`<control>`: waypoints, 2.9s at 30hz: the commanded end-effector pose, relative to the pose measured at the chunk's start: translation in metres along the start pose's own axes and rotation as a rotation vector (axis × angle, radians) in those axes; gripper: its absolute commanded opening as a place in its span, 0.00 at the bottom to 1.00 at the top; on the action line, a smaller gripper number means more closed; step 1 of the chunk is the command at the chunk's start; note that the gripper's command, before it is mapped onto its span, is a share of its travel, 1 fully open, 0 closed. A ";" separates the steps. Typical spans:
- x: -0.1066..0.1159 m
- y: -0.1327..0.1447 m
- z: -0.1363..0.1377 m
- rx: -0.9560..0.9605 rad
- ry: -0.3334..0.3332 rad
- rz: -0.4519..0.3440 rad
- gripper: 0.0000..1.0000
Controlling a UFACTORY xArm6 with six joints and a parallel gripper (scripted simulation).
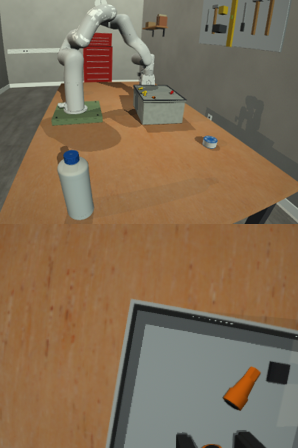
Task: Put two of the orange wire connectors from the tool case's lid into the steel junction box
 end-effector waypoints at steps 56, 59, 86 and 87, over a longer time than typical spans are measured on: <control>0.190 0.000 0.001 0.000 0.004 0.002 0.27; 0.190 0.000 0.001 0.000 0.004 0.002 0.27; 0.220 0.000 0.001 0.000 0.004 0.002 0.27; 0.220 0.000 0.001 0.000 0.004 0.002 0.27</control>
Point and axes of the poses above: the point where the finger pads meet when closed, its own x axis back along the fingers, its own z axis across the jaws, y = z × x, the point moved 2 cm from there along x, back along the fingers, and after that the axes turned 9 degrees about -x, right-handed, at the moved point
